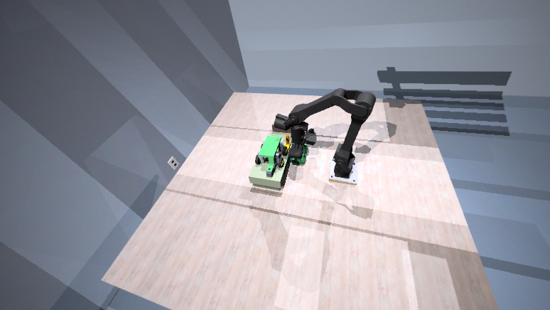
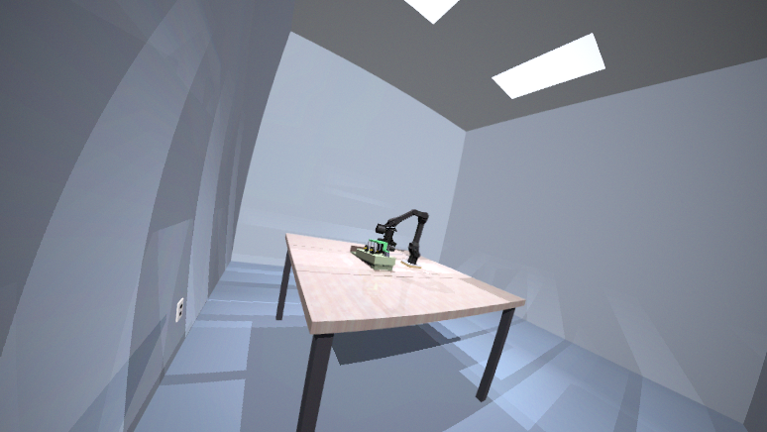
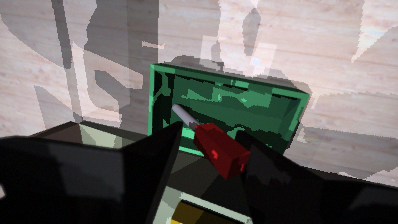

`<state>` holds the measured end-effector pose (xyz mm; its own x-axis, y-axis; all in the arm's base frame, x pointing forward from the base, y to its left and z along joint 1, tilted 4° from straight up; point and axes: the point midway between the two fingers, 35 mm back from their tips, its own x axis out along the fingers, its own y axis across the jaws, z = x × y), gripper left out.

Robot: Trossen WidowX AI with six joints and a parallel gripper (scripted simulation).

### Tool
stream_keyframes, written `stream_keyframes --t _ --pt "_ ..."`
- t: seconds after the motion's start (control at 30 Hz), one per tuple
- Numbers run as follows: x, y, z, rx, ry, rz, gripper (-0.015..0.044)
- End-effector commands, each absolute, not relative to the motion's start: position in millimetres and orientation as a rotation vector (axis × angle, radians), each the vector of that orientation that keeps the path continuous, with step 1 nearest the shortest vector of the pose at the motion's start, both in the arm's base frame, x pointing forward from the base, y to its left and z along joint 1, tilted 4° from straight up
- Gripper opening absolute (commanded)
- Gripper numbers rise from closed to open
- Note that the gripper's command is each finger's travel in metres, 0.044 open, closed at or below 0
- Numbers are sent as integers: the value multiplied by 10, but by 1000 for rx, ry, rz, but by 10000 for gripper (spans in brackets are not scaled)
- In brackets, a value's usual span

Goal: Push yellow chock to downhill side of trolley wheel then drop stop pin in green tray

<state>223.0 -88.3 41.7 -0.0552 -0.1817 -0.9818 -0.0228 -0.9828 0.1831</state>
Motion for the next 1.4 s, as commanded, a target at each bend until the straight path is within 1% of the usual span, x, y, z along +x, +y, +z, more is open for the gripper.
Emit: stream_keyframes --t 0.0,0.8,0.97,1.0,1.2,1.37 --pt "2228 -862 397 2082 -234 -2196 190" --pt "2222 -744 288 2082 -233 -2196 190" --pt "2227 -763 307 2078 -231 -2193 321" --pt "2227 -763 307 2078 -231 -2193 340" --pt "2228 -763 315 2079 -231 -2193 340" --pt "2220 -752 504 2082 -233 -2196 340"
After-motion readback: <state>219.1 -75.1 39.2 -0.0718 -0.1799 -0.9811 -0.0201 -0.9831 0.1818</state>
